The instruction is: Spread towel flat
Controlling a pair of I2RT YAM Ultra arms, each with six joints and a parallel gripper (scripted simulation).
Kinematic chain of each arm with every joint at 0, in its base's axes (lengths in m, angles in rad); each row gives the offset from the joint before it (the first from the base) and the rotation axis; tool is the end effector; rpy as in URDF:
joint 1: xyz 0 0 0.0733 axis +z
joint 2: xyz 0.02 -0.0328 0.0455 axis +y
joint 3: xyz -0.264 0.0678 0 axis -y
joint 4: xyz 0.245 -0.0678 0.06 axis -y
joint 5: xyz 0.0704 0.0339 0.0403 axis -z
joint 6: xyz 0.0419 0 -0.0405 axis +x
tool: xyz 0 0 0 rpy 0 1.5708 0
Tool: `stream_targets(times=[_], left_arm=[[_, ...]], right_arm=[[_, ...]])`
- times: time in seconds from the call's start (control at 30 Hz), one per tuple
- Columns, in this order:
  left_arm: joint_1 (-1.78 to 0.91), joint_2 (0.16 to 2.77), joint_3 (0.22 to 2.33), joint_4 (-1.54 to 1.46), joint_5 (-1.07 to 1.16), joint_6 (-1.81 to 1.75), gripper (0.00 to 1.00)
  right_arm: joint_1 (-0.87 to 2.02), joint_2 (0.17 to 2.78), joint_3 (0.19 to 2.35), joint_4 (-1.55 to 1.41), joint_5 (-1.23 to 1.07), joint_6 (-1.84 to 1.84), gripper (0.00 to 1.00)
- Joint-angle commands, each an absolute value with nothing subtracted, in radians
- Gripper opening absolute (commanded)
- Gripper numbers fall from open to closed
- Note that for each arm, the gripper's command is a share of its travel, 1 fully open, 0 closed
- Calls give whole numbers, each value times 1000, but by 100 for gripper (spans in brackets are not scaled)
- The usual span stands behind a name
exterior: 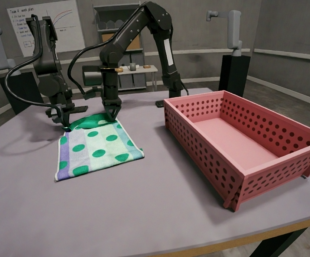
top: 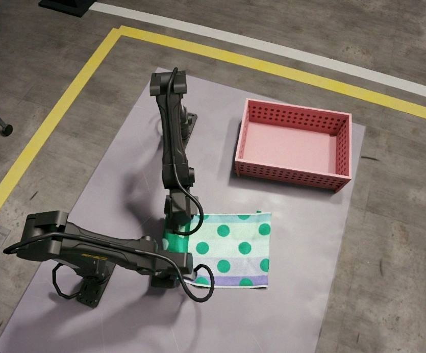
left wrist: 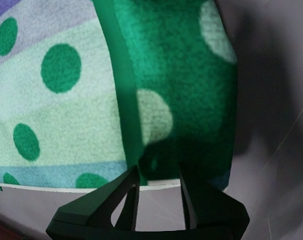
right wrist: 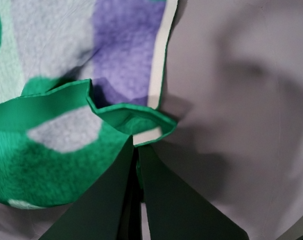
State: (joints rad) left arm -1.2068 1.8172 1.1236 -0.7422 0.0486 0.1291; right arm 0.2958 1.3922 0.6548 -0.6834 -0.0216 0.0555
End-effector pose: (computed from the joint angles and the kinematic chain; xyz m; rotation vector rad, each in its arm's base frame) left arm 0.1152 -0.3050 0.1531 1.8906 2.3883 -0.1692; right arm 0.2016 0.0635 0.1472 -0.3616 2.9750 0.0712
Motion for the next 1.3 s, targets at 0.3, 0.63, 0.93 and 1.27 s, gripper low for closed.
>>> stream_targets(times=[0.3,0.63,0.93,1.27], left_arm=[[-1221,1811,1085,-697,59,131,34],[-1177,1848,1085,-691,48,160,34],[-1201,1847,1080,-686,62,141,19],[-1224,1847,1085,-710,54,119,1]], right_arm=[[294,1403,632,-684,-9,49,0],[294,1403,632,-684,-9,49,0],[294,1403,632,-684,-9,49,0],[294,1403,632,-684,-9,49,0]])
